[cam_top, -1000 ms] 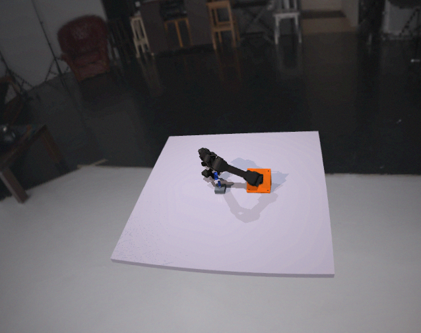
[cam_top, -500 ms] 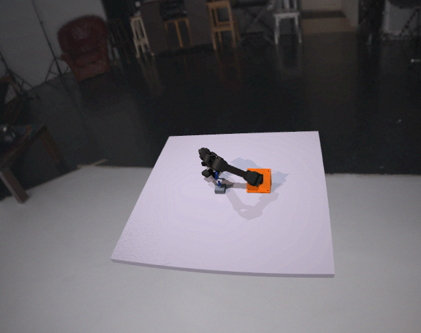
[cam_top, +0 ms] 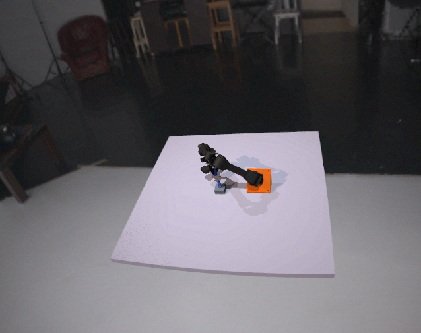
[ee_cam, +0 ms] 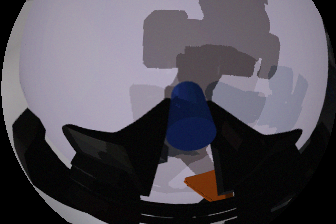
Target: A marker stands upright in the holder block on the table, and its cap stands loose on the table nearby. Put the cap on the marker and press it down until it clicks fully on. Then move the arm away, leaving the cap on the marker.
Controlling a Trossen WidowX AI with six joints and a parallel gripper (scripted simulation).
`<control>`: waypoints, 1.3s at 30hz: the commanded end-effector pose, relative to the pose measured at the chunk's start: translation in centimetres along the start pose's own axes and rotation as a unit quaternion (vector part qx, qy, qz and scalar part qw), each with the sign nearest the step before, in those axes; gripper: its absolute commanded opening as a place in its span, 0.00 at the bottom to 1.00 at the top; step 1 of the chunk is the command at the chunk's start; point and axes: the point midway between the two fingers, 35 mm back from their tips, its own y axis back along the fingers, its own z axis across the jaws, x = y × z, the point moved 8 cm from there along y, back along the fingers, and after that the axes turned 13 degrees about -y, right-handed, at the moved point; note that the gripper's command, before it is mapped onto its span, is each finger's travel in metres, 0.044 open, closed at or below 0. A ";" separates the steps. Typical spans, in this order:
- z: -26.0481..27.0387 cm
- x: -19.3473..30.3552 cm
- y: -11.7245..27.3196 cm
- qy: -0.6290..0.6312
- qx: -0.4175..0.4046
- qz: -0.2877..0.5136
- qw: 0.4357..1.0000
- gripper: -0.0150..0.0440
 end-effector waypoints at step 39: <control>2.8 8.4 6.4 0.002 0.000 0.005 1.000 0.25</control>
